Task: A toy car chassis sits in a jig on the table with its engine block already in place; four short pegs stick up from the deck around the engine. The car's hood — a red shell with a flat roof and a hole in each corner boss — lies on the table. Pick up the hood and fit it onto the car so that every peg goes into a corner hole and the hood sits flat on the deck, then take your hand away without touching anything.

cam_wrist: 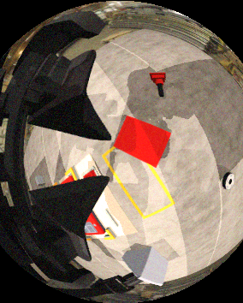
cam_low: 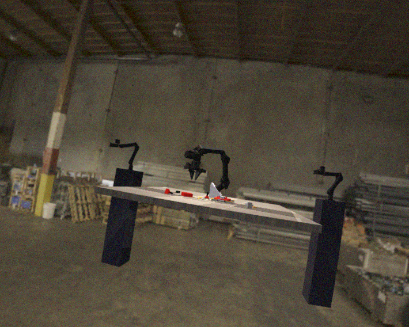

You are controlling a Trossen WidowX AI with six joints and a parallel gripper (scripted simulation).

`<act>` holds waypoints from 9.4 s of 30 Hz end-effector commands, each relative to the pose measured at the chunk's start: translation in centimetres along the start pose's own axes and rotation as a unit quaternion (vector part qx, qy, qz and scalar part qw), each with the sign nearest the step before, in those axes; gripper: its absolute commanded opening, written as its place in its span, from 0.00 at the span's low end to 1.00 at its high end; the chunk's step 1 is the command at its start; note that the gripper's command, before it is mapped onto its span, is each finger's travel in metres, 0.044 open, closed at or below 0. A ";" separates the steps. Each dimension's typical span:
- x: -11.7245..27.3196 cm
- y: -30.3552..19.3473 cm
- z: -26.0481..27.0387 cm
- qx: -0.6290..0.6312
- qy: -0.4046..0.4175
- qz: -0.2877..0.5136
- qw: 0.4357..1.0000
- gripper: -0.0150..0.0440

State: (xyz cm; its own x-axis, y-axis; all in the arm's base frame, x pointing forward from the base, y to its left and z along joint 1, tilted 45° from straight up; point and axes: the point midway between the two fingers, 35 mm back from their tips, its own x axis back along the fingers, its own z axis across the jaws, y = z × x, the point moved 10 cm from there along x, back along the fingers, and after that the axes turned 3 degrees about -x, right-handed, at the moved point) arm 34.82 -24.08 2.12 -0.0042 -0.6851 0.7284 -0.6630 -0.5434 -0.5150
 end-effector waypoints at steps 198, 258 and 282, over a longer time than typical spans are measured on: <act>-9.1 0.7 3.4 0.983 -0.004 0.006 0.185 0.25; -1.4 -12.1 -5.4 0.941 -0.006 0.000 0.340 0.25; -2.0 -17.9 -14.1 0.898 -0.007 0.009 0.440 0.25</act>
State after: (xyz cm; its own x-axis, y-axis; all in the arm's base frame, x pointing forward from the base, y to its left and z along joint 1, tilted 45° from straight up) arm 36.66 -6.97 15.40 0.0207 -0.6897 0.7238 0.9987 -0.0196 -0.0473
